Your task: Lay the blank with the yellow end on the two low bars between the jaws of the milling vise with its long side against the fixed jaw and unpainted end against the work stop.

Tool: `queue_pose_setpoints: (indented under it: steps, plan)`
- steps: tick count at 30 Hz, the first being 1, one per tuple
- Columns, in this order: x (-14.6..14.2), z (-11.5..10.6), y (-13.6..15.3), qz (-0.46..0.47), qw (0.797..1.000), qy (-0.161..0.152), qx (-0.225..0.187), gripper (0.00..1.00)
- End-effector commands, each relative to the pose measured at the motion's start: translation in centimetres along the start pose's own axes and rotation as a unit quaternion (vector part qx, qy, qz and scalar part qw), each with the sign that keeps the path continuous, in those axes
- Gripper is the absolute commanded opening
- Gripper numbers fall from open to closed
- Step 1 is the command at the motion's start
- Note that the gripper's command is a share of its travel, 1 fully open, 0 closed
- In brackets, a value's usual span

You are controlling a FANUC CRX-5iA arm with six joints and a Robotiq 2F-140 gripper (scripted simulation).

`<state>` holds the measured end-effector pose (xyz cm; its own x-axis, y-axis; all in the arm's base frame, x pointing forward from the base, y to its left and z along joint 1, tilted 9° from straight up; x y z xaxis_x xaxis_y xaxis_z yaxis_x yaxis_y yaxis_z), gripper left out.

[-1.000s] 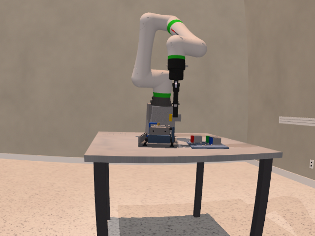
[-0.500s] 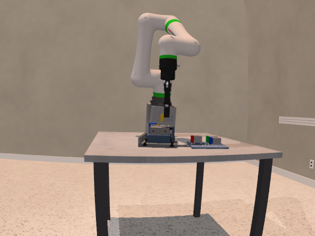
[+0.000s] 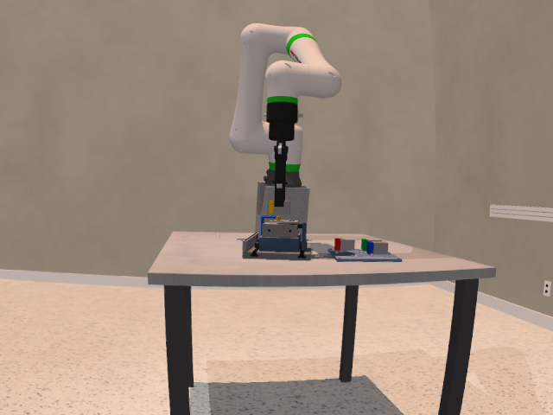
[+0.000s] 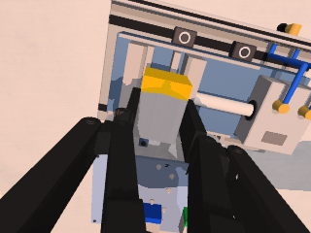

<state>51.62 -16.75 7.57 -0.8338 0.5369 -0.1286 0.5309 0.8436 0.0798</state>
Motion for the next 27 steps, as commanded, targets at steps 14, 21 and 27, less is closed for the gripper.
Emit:
queue_pose_setpoints:
  steps: [14,21,27]
  plan:
    - [-0.69,-0.02,-1.35,0.000,1.000,-0.001,0.000,0.10]
    - [-0.62,-0.03,-1.16,0.000,1.000,-0.001,0.000,0.10]
    - [-0.56,-0.03,-1.03,0.000,1.000,-0.001,0.000,0.10]
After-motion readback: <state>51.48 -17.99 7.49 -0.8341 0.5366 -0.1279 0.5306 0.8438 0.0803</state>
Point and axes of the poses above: the point where the finger pads meet when closed, its own z axis out along the fingers, its own x axis across the jaws, y = z × x, the point moved 4 cm from there along -z, back along the fingers, and after that the axes turned 12 degrees about z, right-handed, at the moved point
